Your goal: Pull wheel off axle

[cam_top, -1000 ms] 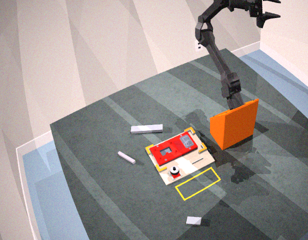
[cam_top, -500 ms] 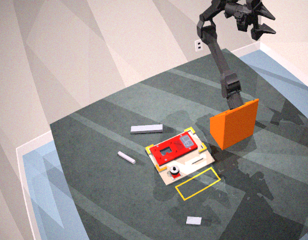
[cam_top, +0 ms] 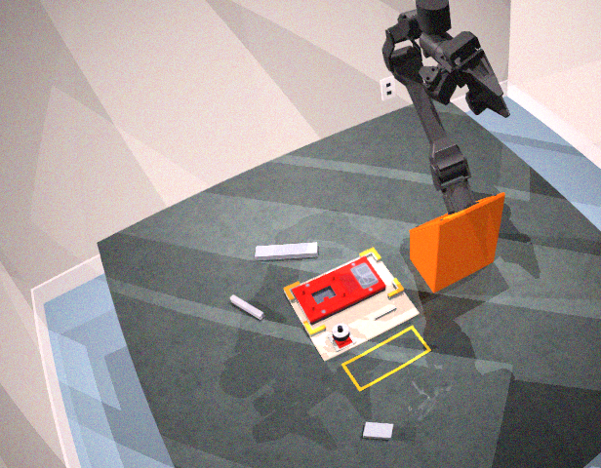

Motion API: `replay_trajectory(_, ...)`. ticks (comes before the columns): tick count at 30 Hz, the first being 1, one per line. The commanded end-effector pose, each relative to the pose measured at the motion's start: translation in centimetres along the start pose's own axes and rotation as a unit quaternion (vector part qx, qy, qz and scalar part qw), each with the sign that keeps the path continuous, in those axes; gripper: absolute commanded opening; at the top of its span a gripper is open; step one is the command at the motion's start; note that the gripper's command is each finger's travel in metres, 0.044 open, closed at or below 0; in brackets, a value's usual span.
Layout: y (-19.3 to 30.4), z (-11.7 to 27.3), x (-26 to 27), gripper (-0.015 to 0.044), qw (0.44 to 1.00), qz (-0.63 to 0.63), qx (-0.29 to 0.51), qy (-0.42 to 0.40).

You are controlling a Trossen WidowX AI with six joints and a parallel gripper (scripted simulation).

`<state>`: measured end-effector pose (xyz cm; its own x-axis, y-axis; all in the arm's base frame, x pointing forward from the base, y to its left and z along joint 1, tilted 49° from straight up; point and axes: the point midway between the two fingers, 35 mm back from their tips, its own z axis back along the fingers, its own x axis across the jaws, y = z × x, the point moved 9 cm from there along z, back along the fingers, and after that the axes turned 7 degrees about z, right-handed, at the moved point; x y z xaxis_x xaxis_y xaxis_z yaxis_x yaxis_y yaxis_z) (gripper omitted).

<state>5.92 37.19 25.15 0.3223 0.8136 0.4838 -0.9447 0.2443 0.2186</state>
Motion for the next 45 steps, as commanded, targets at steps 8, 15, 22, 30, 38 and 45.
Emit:
replay_trajectory(8, -8.3, -3.2, -0.3, 0.03, 0.987, -0.089, -0.125, 0.044)
replay_trajectory(15, -14.0, -4.7, -1.5, 0.03, 0.966, -0.144, -0.202, 0.077)
replay_trajectory(22, -19.6, -5.8, -3.9, 0.03, 0.937, -0.202, -0.256, 0.126)
replay_trajectory(30, -25.7, -6.4, -7.2, 0.03, 0.892, -0.258, -0.324, 0.178)
replay_trajectory(38, -31.4, -6.6, -11.5, 0.03, 0.835, -0.306, -0.394, 0.233)
replay_trajectory(45, -35.9, -6.3, -16.0, 0.03, 0.777, -0.341, -0.445, 0.286)
